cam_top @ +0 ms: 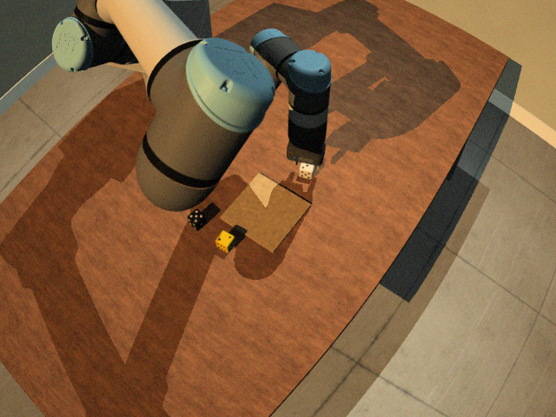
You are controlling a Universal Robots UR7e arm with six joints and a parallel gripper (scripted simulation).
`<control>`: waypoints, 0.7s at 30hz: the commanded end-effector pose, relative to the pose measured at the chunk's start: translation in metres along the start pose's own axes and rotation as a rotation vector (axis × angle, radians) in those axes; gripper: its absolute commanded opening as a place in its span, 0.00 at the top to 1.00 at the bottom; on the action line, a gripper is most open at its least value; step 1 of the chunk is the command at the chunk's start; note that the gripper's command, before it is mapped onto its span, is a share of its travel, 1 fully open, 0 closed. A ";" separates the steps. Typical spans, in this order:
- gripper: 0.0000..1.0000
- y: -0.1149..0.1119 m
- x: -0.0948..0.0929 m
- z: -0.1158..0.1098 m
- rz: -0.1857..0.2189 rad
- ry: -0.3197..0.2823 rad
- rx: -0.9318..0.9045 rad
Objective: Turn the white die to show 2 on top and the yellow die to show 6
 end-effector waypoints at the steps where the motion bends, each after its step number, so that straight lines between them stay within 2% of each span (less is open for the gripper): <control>1: 0.13 0.000 0.000 0.000 -0.001 0.000 0.000; 12: 0.13 0.000 -0.002 0.000 -0.001 0.000 0.000; 21: 0.13 0.000 -0.017 0.000 -0.001 0.000 0.000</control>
Point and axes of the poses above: the point where the finger pads meet when closed, its own x axis back along the fingers, its own y axis across the jaws, z = x × y, the point moved 5 cm from there along x, back along the fingers, and after that the axes turned 7 degrees about x, right-handed, at the moved point
